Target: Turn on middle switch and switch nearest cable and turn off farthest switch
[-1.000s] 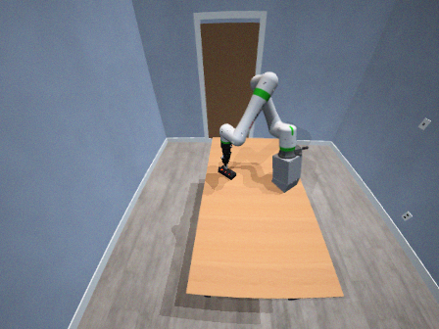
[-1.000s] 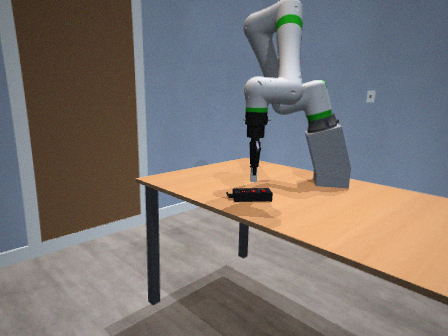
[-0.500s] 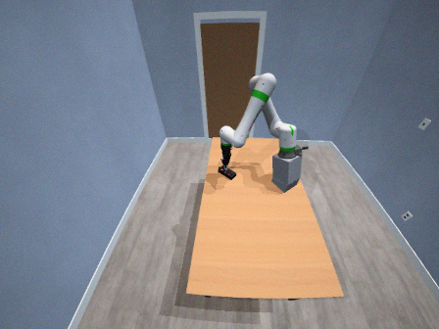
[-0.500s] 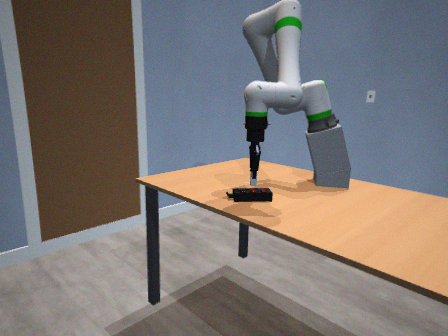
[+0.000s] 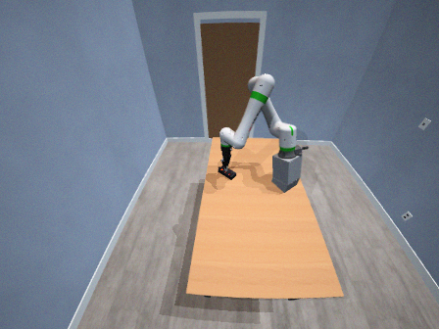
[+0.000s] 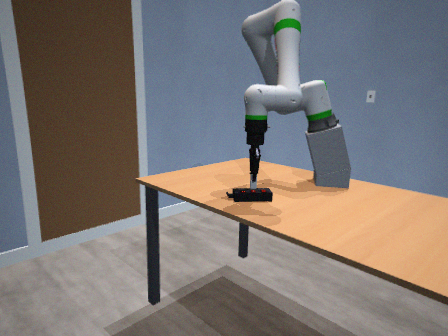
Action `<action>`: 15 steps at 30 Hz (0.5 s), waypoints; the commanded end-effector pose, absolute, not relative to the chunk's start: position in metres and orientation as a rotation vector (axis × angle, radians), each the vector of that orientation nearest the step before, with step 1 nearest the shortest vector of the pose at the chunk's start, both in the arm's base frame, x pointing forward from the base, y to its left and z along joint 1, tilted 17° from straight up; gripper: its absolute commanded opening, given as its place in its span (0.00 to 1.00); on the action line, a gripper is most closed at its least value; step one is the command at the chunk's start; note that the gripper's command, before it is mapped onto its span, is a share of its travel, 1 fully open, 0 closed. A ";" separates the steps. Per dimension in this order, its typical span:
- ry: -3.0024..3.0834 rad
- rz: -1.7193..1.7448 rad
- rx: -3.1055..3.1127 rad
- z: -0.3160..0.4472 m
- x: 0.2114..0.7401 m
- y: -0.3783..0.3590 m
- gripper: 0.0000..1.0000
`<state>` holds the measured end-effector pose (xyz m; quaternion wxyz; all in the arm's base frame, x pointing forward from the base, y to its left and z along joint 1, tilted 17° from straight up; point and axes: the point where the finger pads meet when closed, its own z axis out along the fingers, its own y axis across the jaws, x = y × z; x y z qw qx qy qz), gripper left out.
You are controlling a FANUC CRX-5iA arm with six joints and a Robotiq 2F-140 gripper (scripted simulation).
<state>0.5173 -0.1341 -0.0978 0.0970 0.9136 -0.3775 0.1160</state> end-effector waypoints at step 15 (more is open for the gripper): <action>-1.118 0.344 2.705 -0.100 0.518 -0.135 0.00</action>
